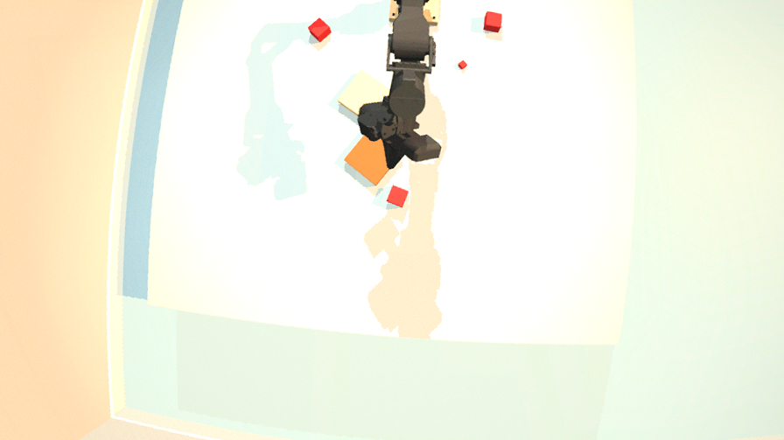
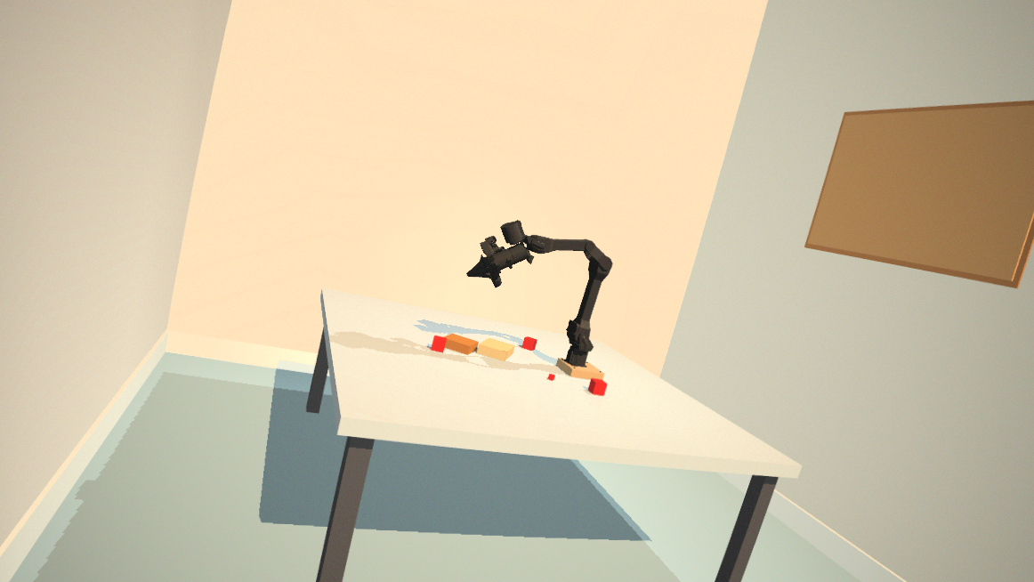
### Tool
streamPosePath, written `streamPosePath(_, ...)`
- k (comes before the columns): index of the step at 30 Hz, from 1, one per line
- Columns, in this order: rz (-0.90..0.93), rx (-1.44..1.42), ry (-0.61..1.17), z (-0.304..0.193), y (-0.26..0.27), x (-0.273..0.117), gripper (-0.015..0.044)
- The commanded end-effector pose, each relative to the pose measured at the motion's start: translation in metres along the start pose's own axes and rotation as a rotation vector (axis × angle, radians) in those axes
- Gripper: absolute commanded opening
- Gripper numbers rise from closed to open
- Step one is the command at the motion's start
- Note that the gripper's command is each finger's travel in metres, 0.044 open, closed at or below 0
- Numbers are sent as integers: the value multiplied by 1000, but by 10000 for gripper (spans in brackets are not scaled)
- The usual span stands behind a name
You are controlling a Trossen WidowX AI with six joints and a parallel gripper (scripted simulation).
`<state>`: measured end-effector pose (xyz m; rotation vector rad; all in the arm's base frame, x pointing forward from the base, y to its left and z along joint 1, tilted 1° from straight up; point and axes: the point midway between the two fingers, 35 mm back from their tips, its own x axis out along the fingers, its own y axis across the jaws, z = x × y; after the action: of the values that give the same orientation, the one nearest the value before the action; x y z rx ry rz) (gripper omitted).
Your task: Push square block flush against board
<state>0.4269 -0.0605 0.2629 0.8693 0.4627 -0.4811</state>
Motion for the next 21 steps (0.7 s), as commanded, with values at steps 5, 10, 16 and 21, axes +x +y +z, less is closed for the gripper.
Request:
streamPosePath(5, -173, -126, 119, -6, -50, 27, 0)
streamPosePath(10, -283, -201, 224, -13, -87, 39, 0)
streamPosePath(16, -395, -276, 368, -22, -131, 48, 0)
streamPosePath(21, -471, -325, 504, -31, -166, 49, 0)
